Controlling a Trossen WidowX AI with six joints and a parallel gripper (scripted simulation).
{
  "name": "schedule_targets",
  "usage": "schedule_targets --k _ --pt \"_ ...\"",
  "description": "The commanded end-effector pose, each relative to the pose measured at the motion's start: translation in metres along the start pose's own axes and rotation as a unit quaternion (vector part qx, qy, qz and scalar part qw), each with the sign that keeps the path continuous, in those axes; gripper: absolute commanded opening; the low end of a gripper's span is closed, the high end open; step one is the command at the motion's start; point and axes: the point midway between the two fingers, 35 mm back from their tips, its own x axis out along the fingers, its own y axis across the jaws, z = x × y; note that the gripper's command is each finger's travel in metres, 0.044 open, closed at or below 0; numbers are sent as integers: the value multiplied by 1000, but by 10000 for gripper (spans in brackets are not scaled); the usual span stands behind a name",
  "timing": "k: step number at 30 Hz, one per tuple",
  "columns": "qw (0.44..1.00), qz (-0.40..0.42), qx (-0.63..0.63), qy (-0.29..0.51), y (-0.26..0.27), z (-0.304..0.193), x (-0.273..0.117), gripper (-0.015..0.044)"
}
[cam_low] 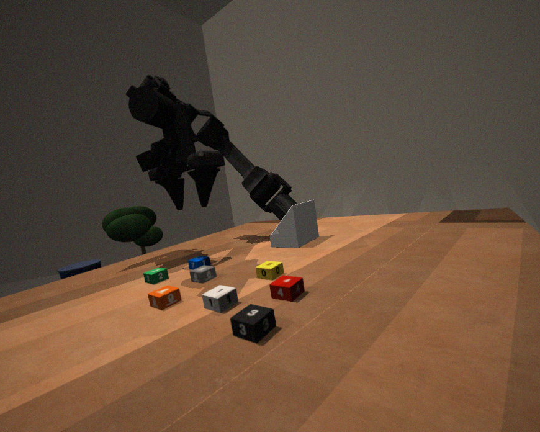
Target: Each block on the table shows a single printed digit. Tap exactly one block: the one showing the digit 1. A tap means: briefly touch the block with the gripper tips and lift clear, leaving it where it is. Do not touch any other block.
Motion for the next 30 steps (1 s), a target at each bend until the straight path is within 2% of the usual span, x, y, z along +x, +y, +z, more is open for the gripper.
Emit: schedule_targets --k 1,11,19,30 --pt "1000 -2 3 0 0 0 0 400" --pt "1000 -2 2 0 1 1 0 400" --pt "1000 -1 3 -1 63 51 0 400" --pt "1000 -1 4 -1 64 52 0 400"
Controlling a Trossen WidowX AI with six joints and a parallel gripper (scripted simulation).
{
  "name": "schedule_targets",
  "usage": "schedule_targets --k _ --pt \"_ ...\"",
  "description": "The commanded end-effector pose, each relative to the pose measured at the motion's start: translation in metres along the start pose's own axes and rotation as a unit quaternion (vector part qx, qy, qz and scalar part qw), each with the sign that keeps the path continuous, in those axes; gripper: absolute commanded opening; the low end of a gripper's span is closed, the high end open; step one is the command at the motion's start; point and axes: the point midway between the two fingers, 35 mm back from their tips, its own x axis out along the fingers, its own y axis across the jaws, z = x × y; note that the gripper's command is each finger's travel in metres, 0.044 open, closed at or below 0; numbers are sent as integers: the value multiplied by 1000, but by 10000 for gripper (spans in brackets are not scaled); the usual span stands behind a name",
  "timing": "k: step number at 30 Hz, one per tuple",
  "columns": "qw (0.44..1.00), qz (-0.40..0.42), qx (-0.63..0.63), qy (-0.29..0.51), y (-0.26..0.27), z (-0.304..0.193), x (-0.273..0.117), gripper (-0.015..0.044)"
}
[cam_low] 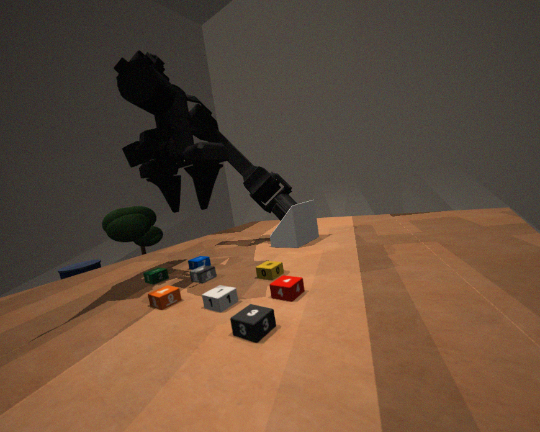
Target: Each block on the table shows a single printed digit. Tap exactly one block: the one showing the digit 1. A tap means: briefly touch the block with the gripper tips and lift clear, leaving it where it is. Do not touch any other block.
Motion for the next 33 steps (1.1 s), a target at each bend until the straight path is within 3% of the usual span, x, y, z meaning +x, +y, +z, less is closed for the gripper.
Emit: schedule_targets --k 1,13,21,33 --pt "1000 3 3 -2 3 2 -1 400" --pt "1000 3 3 -2 6 2 -1 400" --pt "1000 6 3 -1 126 -38 -3 400" --pt "1000 6 3 -1 130 -41 -2 400"
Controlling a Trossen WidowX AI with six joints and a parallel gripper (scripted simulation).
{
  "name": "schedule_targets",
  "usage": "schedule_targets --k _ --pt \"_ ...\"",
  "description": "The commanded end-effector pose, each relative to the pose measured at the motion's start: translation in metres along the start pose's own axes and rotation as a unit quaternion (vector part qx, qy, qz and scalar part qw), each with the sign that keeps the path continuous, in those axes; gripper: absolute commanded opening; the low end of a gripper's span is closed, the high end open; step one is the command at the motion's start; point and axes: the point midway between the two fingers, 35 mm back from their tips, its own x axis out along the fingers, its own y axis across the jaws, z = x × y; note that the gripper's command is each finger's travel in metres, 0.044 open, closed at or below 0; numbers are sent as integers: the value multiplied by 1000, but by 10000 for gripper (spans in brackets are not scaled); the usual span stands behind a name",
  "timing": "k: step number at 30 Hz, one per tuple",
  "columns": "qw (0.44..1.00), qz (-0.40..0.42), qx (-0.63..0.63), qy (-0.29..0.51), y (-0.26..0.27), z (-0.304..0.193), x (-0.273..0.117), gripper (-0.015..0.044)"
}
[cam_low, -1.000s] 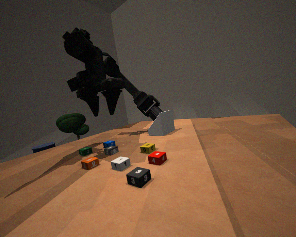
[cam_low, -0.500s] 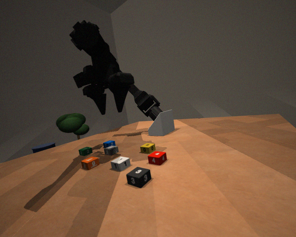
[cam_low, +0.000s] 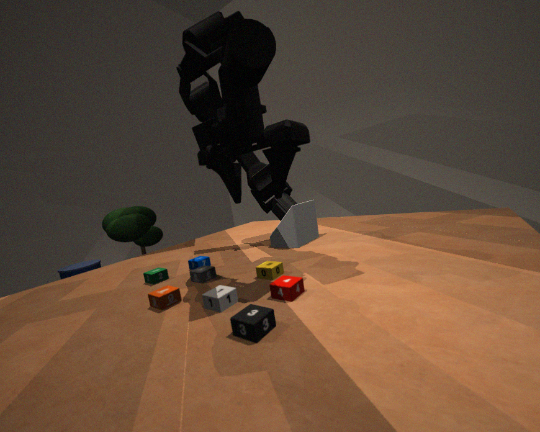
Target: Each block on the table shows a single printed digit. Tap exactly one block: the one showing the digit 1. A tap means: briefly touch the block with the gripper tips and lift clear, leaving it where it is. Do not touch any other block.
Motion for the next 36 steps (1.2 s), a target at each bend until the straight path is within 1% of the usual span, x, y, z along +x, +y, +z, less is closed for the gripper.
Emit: schedule_targets --k 1,13,23,36 --pt "1000 1 2 0 3 -2 0 400" --pt "1000 1 2 0 4 0 0 400" --pt "1000 3 3 -2 73 60 -2 400" --pt "1000 3 3 -2 74 61 -1 400"
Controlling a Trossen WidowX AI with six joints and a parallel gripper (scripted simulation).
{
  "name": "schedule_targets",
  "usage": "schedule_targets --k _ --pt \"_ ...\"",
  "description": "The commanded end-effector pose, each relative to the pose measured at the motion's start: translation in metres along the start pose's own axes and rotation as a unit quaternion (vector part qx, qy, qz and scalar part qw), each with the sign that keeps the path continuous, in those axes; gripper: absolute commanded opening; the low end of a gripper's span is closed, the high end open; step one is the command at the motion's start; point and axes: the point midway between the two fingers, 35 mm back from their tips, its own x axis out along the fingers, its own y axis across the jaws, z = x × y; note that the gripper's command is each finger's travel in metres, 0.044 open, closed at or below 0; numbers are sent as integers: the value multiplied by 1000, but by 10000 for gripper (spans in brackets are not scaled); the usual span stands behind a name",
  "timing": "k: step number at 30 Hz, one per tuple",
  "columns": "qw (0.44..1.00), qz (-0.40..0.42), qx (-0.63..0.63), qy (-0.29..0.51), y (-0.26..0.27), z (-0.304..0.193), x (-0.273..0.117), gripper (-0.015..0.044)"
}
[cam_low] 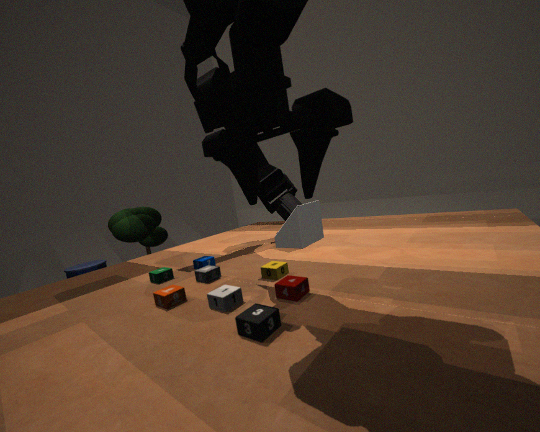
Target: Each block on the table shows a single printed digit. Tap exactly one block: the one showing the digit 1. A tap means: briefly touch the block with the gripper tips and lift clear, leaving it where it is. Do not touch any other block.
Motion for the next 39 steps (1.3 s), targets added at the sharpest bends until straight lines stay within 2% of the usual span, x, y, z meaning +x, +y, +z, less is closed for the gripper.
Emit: schedule_targets --k 1,11,22,39 --pt "1000 0 -2 -2 1 2 -1 400" --pt "1000 0 -2 -2 1 3 -1 400" --pt "1000 0 0 -4 13 80 -2 400" --pt "1000 0 0 -4 13 81 -2 400"
